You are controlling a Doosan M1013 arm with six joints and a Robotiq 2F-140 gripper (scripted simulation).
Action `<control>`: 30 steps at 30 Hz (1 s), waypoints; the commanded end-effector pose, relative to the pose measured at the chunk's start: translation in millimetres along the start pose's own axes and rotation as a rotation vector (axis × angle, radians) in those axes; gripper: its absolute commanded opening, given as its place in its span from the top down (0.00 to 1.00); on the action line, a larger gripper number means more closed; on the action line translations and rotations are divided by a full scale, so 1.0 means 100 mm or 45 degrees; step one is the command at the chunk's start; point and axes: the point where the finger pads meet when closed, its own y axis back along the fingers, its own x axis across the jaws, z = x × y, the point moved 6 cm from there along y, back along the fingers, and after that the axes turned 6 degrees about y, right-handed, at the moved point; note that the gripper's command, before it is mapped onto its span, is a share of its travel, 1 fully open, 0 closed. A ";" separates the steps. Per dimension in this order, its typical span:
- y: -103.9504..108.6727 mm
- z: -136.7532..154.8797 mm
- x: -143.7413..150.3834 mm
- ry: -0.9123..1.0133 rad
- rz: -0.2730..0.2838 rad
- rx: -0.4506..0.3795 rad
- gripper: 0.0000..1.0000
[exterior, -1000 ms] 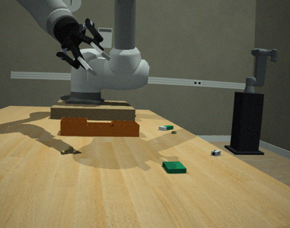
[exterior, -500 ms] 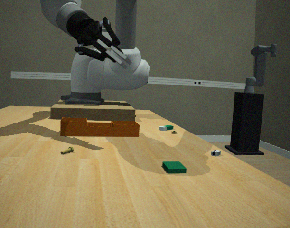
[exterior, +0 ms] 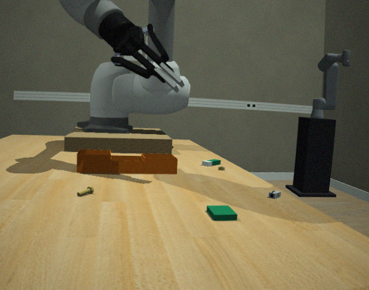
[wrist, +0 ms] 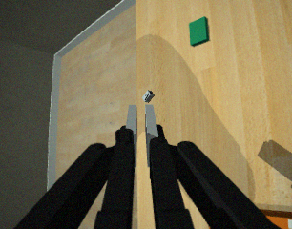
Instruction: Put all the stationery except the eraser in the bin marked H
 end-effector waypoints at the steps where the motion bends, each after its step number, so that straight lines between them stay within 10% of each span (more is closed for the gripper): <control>1: 0.04 0.16 -0.07 0.019 0.012 -0.069 0.85; 30: 0.77 1.22 0.05 0.187 0.418 -0.611 0.85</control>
